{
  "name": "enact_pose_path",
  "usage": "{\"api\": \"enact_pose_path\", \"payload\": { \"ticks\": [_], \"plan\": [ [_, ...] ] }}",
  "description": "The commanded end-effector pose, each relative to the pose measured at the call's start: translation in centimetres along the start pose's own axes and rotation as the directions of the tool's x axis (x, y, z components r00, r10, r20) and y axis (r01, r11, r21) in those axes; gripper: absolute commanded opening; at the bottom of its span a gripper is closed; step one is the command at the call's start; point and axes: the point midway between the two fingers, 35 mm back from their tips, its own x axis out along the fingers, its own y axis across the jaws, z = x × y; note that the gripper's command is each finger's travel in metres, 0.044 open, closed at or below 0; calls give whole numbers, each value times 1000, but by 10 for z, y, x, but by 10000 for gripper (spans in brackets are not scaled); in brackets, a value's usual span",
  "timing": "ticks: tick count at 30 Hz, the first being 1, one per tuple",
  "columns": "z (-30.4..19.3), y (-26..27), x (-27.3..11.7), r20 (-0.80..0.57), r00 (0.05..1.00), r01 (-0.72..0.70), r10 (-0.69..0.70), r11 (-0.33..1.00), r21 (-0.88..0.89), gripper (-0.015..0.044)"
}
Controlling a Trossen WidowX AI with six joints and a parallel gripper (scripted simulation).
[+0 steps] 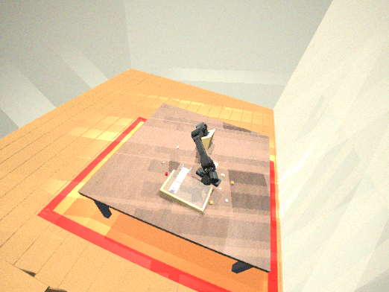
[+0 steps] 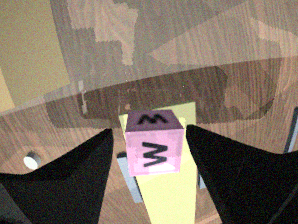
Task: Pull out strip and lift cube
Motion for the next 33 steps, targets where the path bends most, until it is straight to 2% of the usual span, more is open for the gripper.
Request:
{"api": "enact_pose_path", "payload": {
  "ticks": [1, 5, 12, 16, 33],
  "plan": [
    [-1, 0, 3, 0, 1000, 8, -8, 1000, -9, 250],
    [0, 0, 0, 0, 1000, 0, 0, 1000, 0, 145],
    [0, 0, 0, 0, 1000, 0, 0, 1000, 0, 98],
    [-1, -1, -1, 0, 1000, 0, 0, 1000, -1, 0],
    [-39, -24, -35, -2, 1000, 5, -5, 1000, -9, 0]
  ]
}}
